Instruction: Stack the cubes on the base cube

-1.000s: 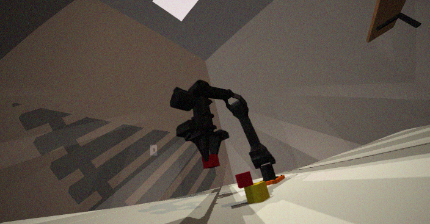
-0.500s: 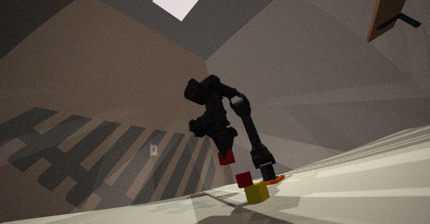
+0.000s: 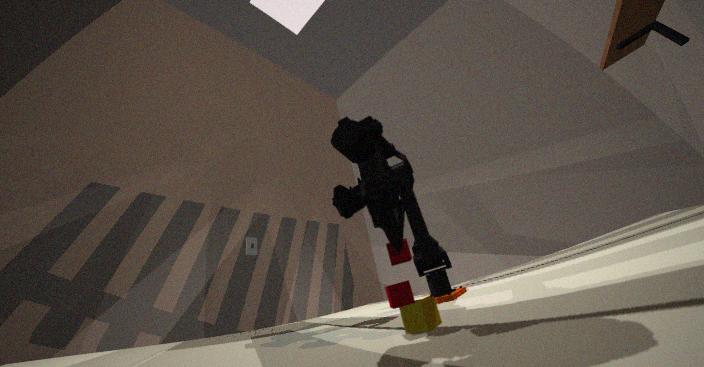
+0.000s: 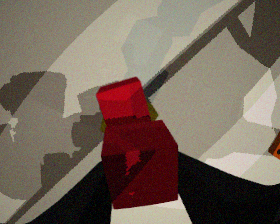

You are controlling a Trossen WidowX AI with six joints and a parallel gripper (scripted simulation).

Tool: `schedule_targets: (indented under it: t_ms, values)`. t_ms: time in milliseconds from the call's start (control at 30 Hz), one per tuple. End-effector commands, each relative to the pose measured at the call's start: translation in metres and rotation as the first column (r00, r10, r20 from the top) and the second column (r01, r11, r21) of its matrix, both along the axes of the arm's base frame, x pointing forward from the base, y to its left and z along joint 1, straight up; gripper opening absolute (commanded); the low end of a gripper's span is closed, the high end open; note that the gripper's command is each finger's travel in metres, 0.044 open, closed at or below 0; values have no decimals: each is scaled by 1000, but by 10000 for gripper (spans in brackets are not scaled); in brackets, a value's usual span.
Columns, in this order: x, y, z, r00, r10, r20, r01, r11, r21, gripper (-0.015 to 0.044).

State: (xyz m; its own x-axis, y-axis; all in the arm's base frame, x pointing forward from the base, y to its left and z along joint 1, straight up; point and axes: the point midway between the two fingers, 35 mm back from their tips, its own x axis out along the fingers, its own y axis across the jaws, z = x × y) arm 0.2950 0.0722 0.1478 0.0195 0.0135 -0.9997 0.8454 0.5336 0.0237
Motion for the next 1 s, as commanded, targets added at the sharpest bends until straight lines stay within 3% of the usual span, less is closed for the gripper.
schedule_targets:
  t_ms: [0,967]
  values:
    - [-7,12,0,997,75,8,-75,997,-2,105]
    - [-15,20,-31,992,129,8,-129,992,-3,105]
